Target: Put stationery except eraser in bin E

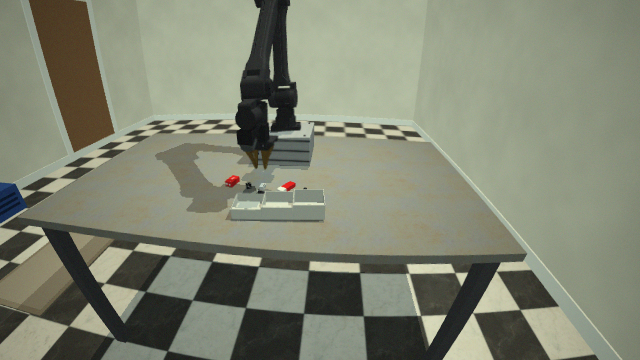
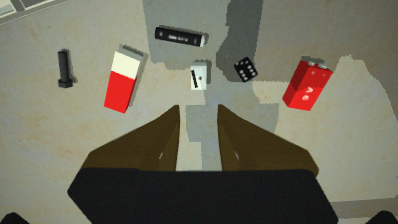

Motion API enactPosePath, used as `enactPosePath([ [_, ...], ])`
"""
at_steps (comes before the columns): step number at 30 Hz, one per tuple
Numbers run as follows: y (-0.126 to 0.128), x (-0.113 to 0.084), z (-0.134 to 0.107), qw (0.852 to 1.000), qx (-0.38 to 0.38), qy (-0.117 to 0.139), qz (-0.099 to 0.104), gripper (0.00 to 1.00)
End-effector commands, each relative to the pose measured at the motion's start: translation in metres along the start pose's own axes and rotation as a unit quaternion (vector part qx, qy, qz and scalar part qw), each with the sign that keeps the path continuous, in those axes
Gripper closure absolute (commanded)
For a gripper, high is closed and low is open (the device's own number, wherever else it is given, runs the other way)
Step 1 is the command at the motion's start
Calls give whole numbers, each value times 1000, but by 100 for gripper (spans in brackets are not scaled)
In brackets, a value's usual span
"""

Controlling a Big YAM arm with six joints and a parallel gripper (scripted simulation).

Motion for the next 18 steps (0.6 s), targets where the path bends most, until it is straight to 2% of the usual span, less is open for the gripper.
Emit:
enactPosePath([
  [1, 0, 17, 1, 1000, -6, 3, 2, 72],
  [5, -3, 34, -1, 1000, -1, 3, 2, 72],
  [9, -3, 37, 11, 1000, -4, -7, 0, 72],
  [14, -3, 61, -1, 1000, -1, 4, 2, 72],
  [18, -3, 60, 8, 1000, -4, -5, 0, 72],
])
Point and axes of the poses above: the point where the finger pads meet when closed, its own x axis out along the fingers, its own y axis across the jaws, z = x × y, the point moved 4 cm from there along -x, back along the fingers, and after that the axes turned 11 degrees about -x, right-handed, at the moved point
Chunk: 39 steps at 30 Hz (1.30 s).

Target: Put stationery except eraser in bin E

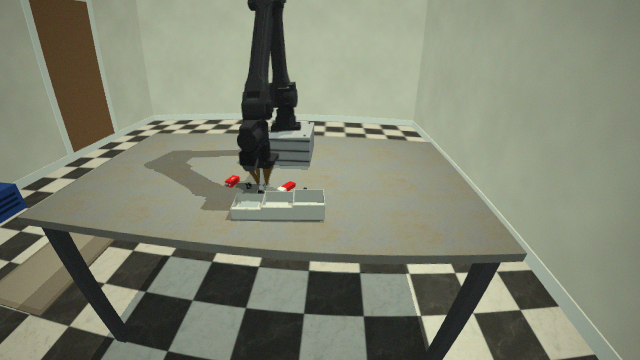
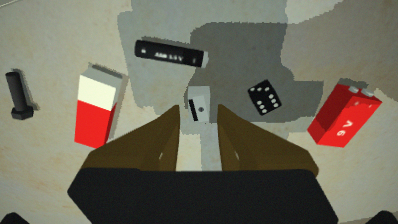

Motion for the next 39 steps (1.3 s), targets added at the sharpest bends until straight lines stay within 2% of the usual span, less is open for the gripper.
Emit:
enactPosePath([
  [1, -4, 3, 11, 1000, -3, -14, -1, 72],
  [10, -2, 15, 3, 1000, -3, -6, 0, 72],
  [21, -5, 13, 8, 1000, -1, -9, 0, 72],
  [22, -4, 13, 8, 1000, -2, -9, 0, 91],
  [32, -5, 12, 8, 1000, -1, -6, 0, 91],
  [33, -3, 7, 12, 1000, 0, -16, -2, 91],
  [39, -3, 6, 12, 1000, 0, -16, -2, 91],
])
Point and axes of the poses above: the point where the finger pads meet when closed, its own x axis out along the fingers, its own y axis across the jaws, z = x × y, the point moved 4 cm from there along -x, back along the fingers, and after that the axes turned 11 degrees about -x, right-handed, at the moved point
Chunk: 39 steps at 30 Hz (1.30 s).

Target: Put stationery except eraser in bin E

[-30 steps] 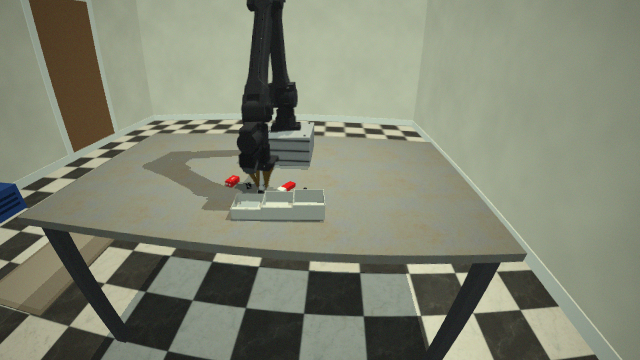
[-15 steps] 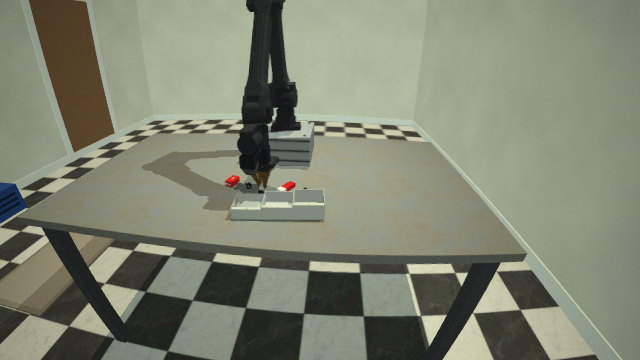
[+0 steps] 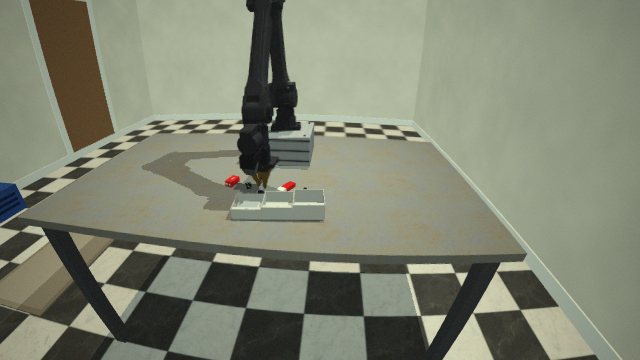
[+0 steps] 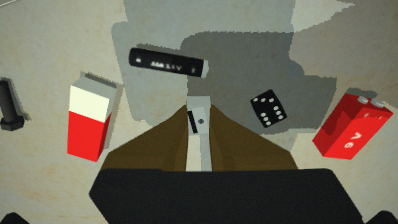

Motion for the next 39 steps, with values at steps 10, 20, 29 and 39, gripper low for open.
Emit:
enactPosePath([
  [10, -3, -5, 11, 1000, 0, -12, -2, 91],
  [20, -6, -28, 21, 1000, 0, -24, -3, 91],
  [29, -1, -61, 23, 1000, 1, -27, -3, 91],
  [39, 2, -60, -2, 1000, 1, 8, 2, 91],
])
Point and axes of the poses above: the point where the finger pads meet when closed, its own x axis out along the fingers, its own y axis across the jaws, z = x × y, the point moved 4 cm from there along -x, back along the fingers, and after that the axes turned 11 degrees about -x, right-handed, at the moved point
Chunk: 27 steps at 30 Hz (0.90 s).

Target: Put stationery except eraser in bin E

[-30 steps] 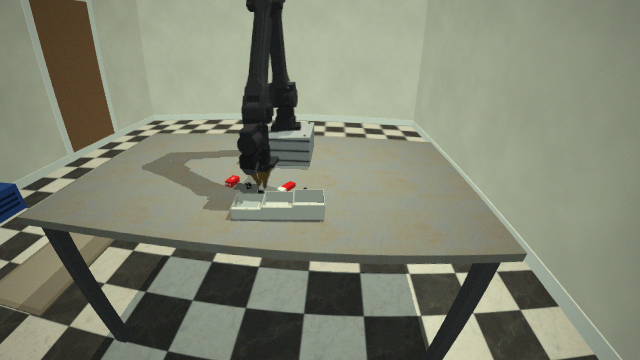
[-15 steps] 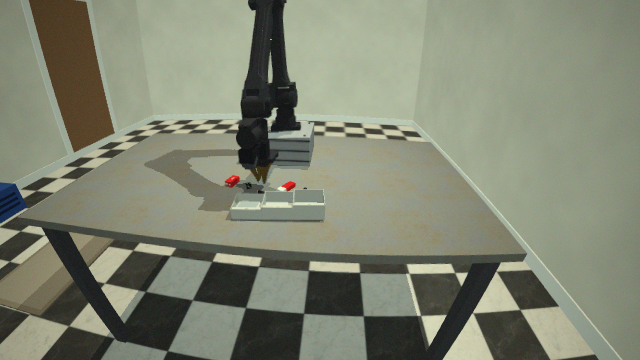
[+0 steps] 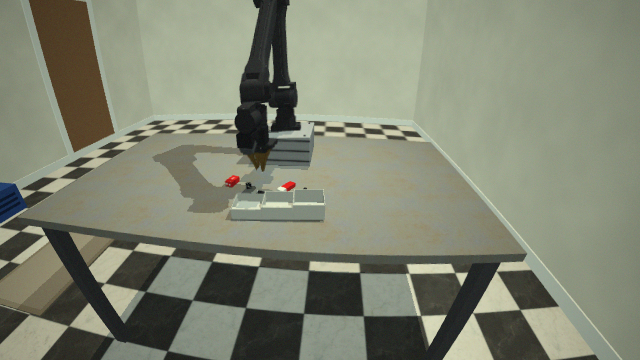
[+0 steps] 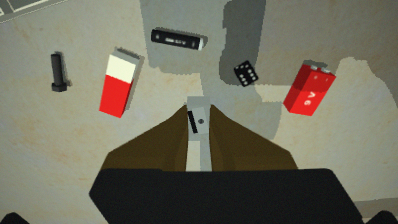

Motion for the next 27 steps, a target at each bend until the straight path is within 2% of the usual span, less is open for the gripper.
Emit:
enactPosePath([
  [1, 4, 1, -3, 1000, 2, 10, 3, 91],
  [2, 3, -1, 2, 1000, 2, 4, 2, 91],
  [3, -1, -7, 10, 1000, 1, -12, -2, 91],
  [10, -1, -7, 11, 1000, 1, -12, -2, 91],
  [11, -1, -19, 15, 1000, 3, -20, -2, 91],
  [12, -3, -22, 17, 1000, 3, -22, -3, 91],
  [17, -3, -23, 19, 1000, 3, -24, -3, 91],
  [18, -2, -13, 11, 1000, 1, -12, -2, 91],
  [20, -2, -13, 11, 1000, 1, -12, -2, 91],
  [21, -3, -23, 21, 1000, 3, -23, -3, 91],
  [22, -3, -23, 21, 1000, 3, -24, -3, 91],
  [23, -2, -13, 11, 1000, 1, -12, -2, 91],
  [27, -2, -14, 11, 1000, 1, -12, -2, 91],
])
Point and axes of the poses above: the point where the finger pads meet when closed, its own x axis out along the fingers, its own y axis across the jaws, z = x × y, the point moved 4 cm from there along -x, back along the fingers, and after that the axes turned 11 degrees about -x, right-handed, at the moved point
